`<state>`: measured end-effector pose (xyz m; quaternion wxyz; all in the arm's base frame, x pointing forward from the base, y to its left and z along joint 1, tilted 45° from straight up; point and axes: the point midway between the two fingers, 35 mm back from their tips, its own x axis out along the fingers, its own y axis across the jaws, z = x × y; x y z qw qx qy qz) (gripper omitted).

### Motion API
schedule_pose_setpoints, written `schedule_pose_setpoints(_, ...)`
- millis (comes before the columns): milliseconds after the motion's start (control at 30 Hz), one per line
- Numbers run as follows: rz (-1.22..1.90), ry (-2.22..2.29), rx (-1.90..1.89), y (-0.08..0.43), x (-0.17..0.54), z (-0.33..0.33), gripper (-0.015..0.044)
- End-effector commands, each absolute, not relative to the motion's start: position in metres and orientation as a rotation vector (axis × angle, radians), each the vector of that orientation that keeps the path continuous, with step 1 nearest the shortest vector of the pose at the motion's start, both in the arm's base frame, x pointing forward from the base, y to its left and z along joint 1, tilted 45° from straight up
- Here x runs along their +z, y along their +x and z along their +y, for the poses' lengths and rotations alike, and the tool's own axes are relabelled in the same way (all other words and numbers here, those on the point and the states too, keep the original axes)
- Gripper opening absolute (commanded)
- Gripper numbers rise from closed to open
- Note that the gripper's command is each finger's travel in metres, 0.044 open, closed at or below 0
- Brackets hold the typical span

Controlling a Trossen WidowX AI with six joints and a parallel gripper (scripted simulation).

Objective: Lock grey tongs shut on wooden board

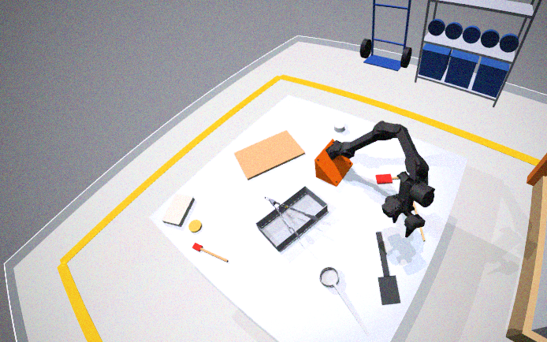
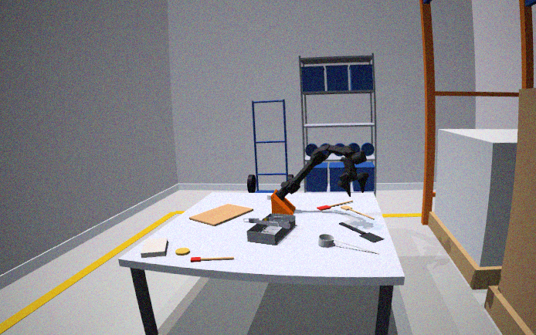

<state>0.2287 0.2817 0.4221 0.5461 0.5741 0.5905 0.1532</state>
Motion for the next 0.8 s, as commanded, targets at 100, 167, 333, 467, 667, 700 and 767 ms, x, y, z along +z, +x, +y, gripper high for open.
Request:
schedule_pose_setpoints(100,1.452,1.358,0.059,0.312,0.338,0.253,0.0440)
schedule_pose_setpoints(167,1.474,1.360,-0.020,0.332,0.314,0.241,0.0440)
schedule_pose_setpoints(333,1.527,1.383,-0.213,0.371,0.255,0.199,0.0440)
schedule_pose_setpoints(467,1.588,1.416,-0.355,0.394,0.208,0.162,0.0440)
schedule_pose_setpoints(667,1.693,1.498,-0.551,0.412,0.139,0.098,0.0440)
schedule_pose_setpoints(700,1.712,1.516,-0.582,0.413,0.128,0.087,0.0440)
schedule_pose_setpoints(767,1.750,1.555,-0.632,0.412,0.107,0.065,0.0440)
